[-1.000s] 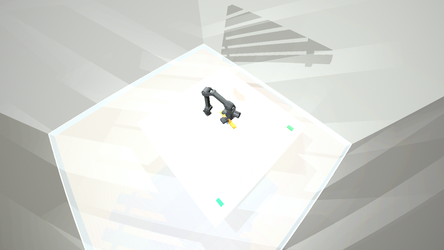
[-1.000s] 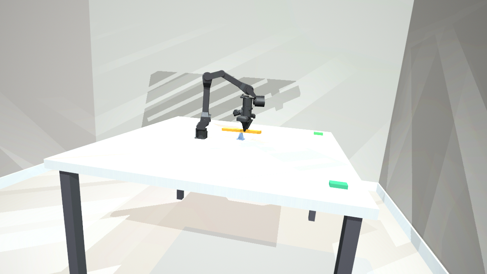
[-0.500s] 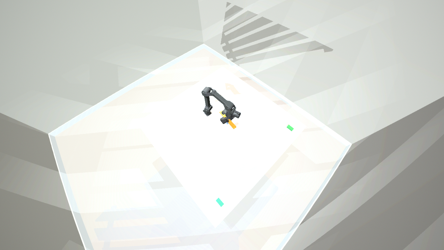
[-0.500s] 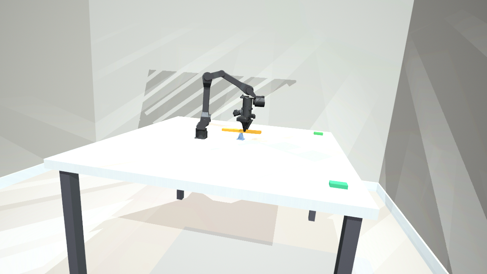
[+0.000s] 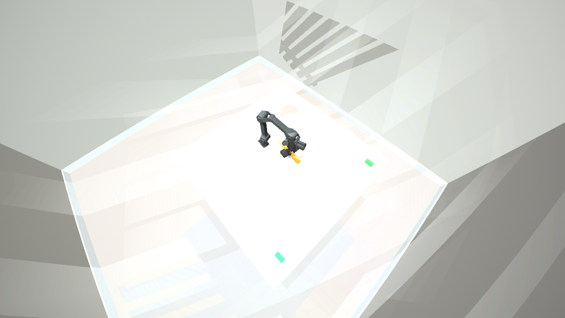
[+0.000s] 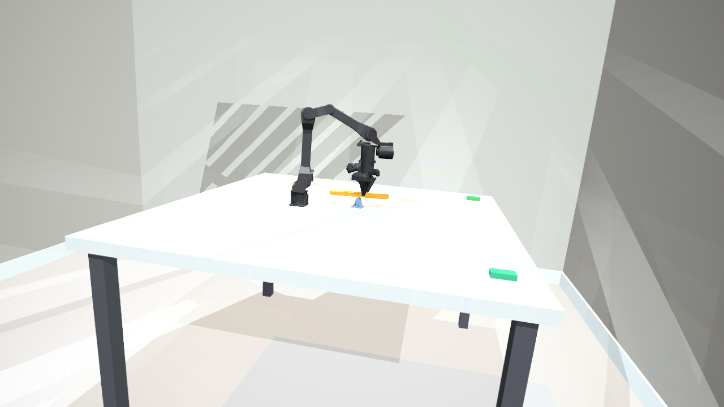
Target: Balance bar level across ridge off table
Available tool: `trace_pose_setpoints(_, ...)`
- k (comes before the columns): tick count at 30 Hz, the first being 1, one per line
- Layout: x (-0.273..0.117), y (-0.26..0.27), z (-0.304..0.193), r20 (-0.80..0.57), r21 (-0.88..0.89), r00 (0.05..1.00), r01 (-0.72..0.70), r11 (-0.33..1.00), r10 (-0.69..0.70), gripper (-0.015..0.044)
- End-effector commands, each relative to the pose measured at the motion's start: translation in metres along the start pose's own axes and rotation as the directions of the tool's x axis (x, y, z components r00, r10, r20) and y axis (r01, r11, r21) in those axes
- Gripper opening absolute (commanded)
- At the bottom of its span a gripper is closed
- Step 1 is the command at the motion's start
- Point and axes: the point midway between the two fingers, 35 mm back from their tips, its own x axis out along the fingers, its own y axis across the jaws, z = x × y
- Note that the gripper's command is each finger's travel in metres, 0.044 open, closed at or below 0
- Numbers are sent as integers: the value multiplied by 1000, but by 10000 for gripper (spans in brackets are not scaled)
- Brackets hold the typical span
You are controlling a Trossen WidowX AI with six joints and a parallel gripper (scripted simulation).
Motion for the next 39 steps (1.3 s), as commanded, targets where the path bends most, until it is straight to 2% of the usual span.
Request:
trace_pose_setpoints(1,2,0,0,2,1,1000,-1,1000,1,0)
trace_pose_setpoints(39,5,0,0,2,1,1000,-1,1000,1,0)
